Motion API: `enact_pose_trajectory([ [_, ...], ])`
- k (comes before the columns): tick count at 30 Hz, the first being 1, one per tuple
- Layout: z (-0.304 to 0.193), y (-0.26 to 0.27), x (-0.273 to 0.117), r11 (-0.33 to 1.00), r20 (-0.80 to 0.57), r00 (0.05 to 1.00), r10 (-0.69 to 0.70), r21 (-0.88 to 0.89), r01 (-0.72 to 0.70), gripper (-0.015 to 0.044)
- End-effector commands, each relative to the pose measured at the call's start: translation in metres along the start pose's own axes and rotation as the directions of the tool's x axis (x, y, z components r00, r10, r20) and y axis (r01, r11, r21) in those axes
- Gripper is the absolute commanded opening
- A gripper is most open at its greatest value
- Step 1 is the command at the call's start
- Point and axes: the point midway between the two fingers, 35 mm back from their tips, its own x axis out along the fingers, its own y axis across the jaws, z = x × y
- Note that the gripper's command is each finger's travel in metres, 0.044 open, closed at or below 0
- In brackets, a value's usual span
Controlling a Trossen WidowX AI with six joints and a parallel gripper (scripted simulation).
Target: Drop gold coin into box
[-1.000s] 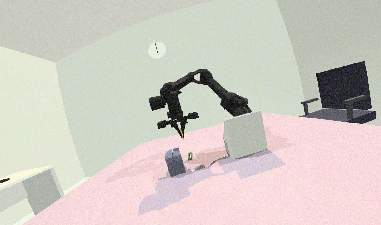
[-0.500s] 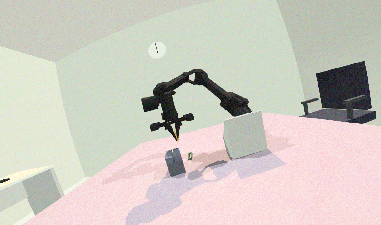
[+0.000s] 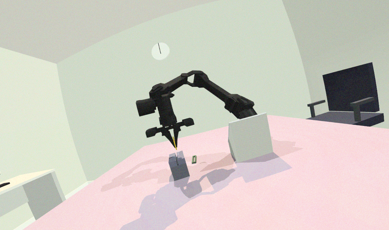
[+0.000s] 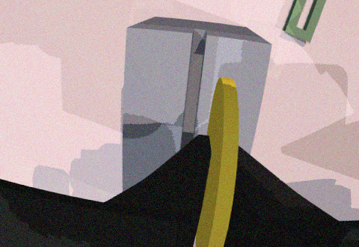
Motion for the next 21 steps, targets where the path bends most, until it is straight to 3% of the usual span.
enact_pose_trajectory([
  [1, -0.0073, 0.0050, 0.0001, 1.000, -0.005, 1.000, -0.001, 0.004, 0.001, 0.0000],
  [21, -0.0119, 0.0078, 0.0006, 1.000, 0.000, 1.000, 0.000, 0.002, 0.000, 0.0000],
])
